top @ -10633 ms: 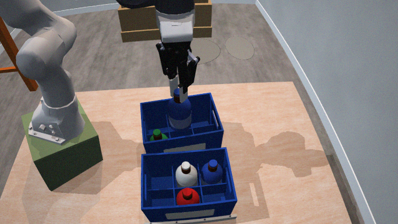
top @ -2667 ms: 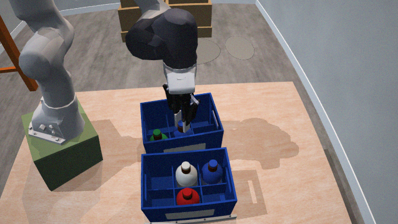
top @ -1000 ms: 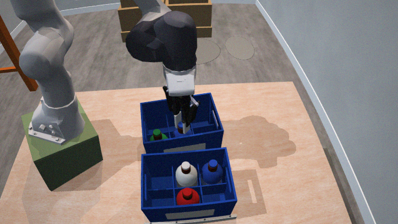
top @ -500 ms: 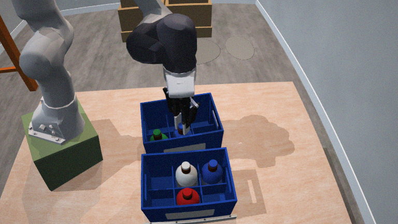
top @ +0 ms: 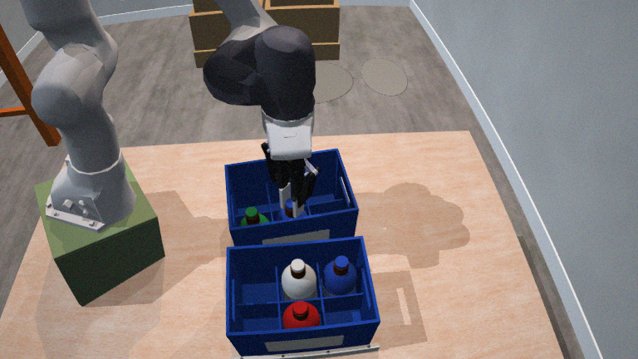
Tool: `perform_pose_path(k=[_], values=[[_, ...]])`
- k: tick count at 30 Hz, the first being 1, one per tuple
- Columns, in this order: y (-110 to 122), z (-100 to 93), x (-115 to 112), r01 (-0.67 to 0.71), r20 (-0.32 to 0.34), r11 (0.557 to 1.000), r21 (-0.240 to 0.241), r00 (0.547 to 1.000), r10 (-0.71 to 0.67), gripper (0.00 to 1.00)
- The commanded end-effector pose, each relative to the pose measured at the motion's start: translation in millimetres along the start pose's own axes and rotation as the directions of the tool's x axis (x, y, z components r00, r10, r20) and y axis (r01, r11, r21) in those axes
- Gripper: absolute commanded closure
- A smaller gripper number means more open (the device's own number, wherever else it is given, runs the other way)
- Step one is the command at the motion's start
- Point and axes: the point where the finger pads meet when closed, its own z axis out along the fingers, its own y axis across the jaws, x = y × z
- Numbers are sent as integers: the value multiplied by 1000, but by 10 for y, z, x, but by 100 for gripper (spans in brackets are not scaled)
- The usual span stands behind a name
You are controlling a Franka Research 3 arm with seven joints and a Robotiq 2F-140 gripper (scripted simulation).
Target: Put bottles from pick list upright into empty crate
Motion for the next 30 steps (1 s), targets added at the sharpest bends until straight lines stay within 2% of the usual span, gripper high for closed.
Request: perform_pose_path(k=[1,30], values=[[-46,-8,-27,5,9,1000,11,1000,-5,100],[-47,62,-28,5,9,1000,11,1000,-5,100]])
